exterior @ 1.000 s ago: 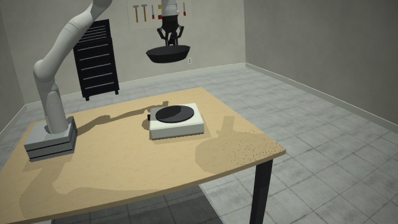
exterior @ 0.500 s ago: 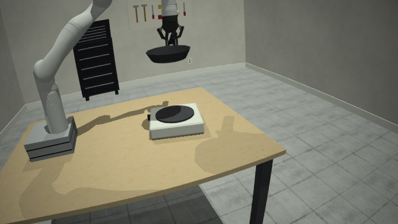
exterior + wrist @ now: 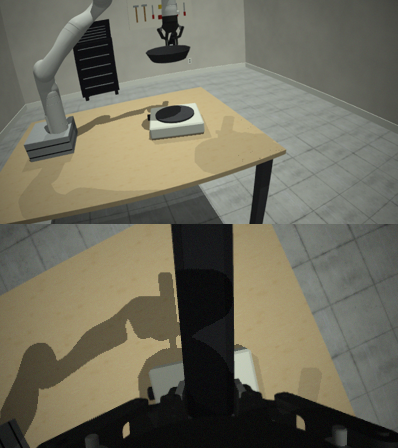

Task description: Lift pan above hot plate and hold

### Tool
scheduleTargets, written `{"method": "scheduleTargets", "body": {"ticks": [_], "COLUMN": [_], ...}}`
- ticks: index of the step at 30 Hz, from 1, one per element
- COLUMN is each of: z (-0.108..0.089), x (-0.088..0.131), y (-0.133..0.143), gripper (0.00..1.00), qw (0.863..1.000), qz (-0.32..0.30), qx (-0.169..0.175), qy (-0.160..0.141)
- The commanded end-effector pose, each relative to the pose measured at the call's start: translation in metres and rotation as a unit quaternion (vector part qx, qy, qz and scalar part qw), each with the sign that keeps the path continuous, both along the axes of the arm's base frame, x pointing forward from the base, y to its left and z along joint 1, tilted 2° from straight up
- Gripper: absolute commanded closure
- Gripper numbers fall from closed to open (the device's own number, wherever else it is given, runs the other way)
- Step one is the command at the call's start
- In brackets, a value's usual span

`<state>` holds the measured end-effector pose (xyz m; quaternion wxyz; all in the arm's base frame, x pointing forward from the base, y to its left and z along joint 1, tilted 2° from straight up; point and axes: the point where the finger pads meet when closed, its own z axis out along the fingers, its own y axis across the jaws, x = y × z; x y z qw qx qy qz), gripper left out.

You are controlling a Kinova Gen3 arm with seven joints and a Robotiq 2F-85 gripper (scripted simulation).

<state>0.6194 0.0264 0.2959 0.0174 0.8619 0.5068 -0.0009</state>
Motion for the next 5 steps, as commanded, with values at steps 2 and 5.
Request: {"method": "scheduleTargets", "body": {"ticks": [2,5], "z": [0.0016,0.0016], "x": [0.0001,0.0001], "y": [-0.0001,-0.0001], "gripper": [1.00,1.00], "qw": [1.000,1.000], "qz": [0.000,0.000], "qx": [0.000,0.000], "qy": [-0.001,-0.001]}}
